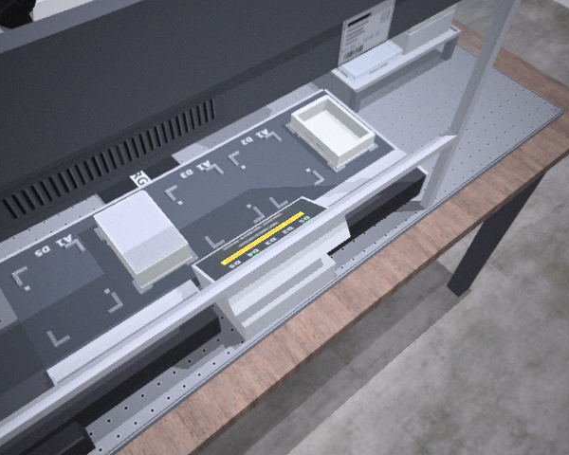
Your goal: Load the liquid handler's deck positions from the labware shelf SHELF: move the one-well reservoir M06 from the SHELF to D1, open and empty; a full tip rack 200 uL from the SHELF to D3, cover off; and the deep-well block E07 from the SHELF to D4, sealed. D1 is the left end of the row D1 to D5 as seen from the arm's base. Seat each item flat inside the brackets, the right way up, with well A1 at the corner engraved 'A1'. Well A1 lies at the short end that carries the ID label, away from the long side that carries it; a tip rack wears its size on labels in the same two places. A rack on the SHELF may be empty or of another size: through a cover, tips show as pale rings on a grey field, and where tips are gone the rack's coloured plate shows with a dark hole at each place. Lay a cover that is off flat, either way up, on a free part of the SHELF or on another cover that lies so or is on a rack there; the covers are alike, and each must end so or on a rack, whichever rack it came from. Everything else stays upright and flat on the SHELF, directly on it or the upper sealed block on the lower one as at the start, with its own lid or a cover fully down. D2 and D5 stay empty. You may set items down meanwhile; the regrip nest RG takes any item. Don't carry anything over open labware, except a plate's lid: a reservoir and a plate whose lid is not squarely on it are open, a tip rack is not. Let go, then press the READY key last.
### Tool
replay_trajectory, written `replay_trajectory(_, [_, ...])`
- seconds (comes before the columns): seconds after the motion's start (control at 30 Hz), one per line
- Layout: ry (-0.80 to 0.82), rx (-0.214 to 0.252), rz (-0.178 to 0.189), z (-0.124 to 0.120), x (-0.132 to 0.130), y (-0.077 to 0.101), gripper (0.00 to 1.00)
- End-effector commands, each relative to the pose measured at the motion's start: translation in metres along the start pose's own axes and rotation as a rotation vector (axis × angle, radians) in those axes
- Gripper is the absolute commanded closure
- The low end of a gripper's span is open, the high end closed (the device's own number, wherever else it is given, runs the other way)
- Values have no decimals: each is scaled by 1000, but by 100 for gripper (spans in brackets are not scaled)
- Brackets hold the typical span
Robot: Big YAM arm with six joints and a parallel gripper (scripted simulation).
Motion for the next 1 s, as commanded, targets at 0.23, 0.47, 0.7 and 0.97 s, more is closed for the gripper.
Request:
replay_trajectory(0.23, [-3,-11,-2,58,-1,6,0])
replay_trajectory(0.47, [-4,-12,-2,83,1,6,0])
replay_trajectory(0.7, [-13,-23,10,96,4,11,0])
replay_trajectory(0.97, [-13,-23,10,96,4,11,0])
Point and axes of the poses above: the point where the finger pads meet when closed, its own y axis back along the fingers, its own x axis across the jaws, z = x × y, the point moved 3 cm from there along y, back along the fingers, and after that the axes turned 5 degrees about -y, right-handed, at the moved point
